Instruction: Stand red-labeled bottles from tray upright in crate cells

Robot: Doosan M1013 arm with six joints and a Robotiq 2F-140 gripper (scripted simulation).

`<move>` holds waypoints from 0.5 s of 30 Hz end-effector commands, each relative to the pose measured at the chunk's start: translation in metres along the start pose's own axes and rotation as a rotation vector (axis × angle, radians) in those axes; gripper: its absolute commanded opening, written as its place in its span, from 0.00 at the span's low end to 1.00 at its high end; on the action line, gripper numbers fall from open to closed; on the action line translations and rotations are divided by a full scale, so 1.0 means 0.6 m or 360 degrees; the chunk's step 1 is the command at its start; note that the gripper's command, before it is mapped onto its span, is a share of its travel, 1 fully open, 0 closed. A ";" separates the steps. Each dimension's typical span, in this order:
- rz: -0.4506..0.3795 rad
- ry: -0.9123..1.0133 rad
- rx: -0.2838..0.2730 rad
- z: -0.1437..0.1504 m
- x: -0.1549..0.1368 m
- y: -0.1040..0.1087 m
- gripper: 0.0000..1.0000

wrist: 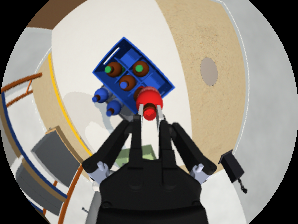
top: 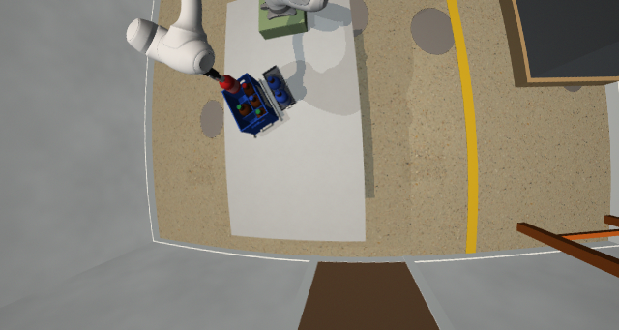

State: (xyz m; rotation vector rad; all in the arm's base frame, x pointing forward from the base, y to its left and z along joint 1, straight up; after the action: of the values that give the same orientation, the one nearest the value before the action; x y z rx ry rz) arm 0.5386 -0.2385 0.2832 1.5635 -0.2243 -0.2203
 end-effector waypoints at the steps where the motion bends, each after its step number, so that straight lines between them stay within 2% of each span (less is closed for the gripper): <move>1: 0.0000 0.0000 0.0000 0.004 0.005 0.000 0.00; 15: 0.0000 0.0000 0.0000 0.024 0.031 0.000 0.00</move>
State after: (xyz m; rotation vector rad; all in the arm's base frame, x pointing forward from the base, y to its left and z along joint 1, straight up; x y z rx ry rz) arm 0.5524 -0.2571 0.2831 1.5634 -0.2243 -0.2203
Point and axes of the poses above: the point where the finger pads meet when closed, its own y axis back along the fingers, its own z axis across the jaws, x = y × z, the point moved 3 cm from there along y, back along the fingers, and after that the axes turned 2 degrees about y, right-handed, at the moved point
